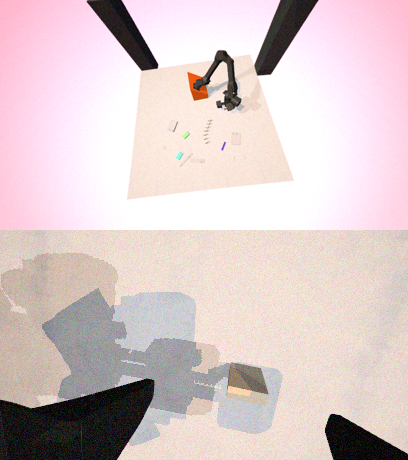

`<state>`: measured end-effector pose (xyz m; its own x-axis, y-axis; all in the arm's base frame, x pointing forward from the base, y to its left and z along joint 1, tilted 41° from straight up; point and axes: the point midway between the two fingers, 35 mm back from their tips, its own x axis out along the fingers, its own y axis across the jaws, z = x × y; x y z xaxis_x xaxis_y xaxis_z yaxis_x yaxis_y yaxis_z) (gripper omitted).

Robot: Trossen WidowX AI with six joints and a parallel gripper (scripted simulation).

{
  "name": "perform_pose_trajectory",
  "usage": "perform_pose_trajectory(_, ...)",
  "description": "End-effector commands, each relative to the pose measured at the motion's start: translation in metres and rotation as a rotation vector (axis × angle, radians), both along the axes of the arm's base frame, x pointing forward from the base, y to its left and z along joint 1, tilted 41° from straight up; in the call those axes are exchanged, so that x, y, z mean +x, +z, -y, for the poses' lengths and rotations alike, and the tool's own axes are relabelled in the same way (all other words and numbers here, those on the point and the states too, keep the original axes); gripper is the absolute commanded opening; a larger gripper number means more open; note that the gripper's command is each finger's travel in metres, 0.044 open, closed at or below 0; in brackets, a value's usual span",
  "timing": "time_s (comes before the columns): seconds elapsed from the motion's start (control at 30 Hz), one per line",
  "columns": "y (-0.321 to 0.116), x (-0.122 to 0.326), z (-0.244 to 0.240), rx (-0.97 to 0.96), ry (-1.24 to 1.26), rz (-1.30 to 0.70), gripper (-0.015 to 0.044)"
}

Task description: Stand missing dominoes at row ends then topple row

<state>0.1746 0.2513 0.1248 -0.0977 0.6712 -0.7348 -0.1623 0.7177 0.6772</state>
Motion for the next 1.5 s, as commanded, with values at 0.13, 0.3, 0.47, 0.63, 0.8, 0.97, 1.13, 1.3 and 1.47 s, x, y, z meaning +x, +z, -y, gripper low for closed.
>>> perform_pose_trajectory(0.13,-0.032,-0.01,-0.019,-0.018,0.0,-0.027,0.044)
perform_pose_trajectory(0.3,-0.035,-0.011,-0.021,-0.018,0.0,-0.027,0.044)
perform_pose_trajectory(0.47,-0.041,-0.012,-0.027,-0.017,0.0,-0.028,0.044)
perform_pose_trajectory(0.63,-0.043,-0.013,-0.028,-0.017,0.0,-0.028,0.0414)
perform_pose_trajectory(0.8,-0.043,-0.013,-0.028,-0.017,0.0,-0.028,0.0282)
perform_pose_trajectory(0.97,-0.043,-0.013,-0.028,-0.017,0.0,-0.028,0.0151)
perform_pose_trajectory(1.13,-0.043,-0.013,-0.028,-0.017,0.0,-0.028,0.0107)
perform_pose_trajectory(1.3,-0.043,-0.013,-0.028,-0.017,0.0,-0.028,0.0107)
perform_pose_trajectory(1.47,-0.014,0.001,-0.003,-0.028,0.004,-0.023,0.0107)
